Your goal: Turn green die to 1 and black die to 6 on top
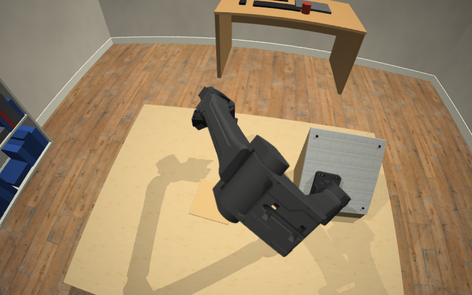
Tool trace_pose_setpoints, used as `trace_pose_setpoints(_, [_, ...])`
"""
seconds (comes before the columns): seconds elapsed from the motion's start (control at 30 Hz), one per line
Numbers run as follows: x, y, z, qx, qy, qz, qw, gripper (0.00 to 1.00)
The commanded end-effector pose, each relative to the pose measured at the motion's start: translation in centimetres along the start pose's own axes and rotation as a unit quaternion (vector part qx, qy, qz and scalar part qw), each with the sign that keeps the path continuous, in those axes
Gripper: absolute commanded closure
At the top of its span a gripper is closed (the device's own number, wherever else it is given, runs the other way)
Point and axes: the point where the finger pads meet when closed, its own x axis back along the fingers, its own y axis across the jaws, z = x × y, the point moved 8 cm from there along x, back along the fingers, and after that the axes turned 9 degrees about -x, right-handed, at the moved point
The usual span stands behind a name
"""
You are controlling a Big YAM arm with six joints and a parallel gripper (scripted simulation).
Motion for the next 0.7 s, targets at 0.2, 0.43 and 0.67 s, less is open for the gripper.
trace_pose_setpoints(0.2, [-0.4,0.1,-0.9,0.008,-0.005,0.004,1.0,0.61])
trace_pose_setpoints(0.43, [-1.4,0.1,-0.6,0.006,-0.003,0.002,1.0,0.61])
trace_pose_setpoints(0.67, [-2.3,0.0,-0.4,0.003,0.0,0.001,1.0,0.61])
